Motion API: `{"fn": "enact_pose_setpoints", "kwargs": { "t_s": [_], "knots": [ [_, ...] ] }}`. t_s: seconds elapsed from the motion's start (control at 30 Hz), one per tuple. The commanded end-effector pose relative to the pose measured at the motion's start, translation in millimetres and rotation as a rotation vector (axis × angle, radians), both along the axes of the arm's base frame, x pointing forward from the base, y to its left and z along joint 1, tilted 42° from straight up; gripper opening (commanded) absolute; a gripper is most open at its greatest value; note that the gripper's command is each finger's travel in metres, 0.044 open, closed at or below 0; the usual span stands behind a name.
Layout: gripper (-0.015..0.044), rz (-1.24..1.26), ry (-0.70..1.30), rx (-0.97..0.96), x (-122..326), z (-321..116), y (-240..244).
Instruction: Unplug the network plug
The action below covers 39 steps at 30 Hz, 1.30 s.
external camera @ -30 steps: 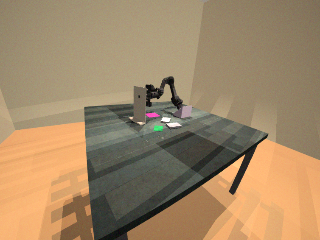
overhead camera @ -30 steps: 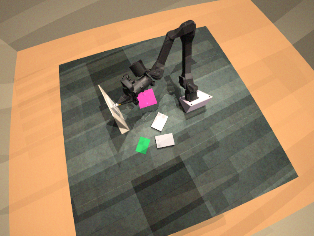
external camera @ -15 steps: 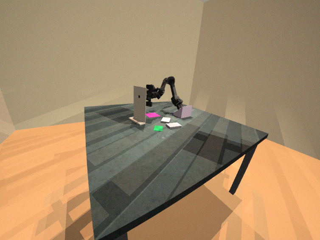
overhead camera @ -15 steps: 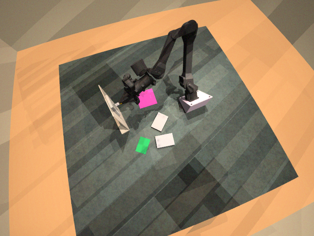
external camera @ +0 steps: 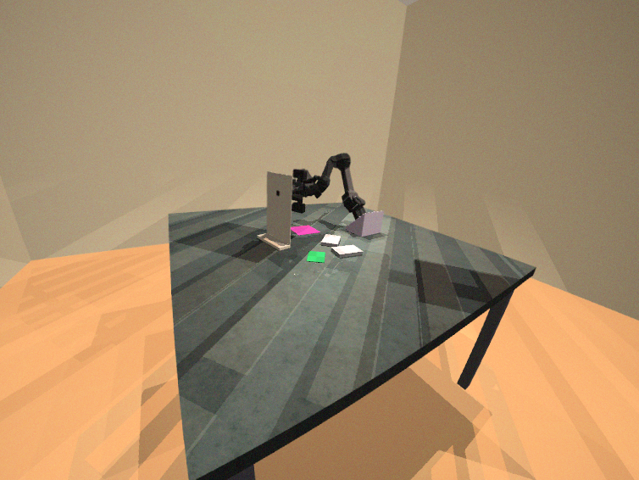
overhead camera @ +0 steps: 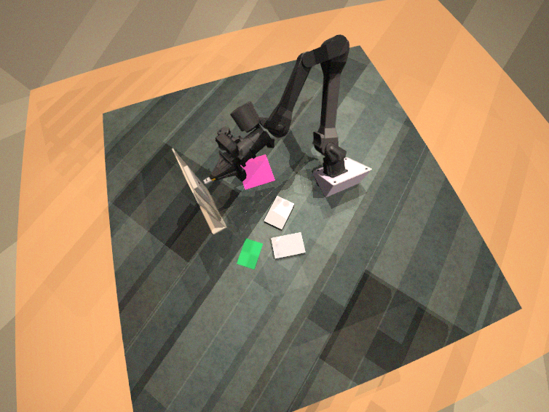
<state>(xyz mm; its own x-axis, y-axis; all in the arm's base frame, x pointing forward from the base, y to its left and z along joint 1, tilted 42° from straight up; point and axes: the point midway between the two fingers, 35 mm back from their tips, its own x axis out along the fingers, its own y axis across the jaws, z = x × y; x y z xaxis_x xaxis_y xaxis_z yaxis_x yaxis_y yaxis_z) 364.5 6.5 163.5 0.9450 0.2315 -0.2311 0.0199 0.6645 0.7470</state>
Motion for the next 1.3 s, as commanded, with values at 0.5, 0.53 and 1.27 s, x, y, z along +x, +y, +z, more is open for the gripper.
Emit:
{"fn": "enact_pose_setpoints", "kwargs": {
  "t_s": [0.5,0.53,1.27],
  "knots": [
    [0.0,0.004,0.001,-0.001,-9.6,0.7,-0.6],
    [0.0,0.004,0.001,-0.001,-10.0,0.8,-0.7],
    [0.0,0.004,0.001,-0.001,-19.7,2.0,-1.8]
  ]
}}
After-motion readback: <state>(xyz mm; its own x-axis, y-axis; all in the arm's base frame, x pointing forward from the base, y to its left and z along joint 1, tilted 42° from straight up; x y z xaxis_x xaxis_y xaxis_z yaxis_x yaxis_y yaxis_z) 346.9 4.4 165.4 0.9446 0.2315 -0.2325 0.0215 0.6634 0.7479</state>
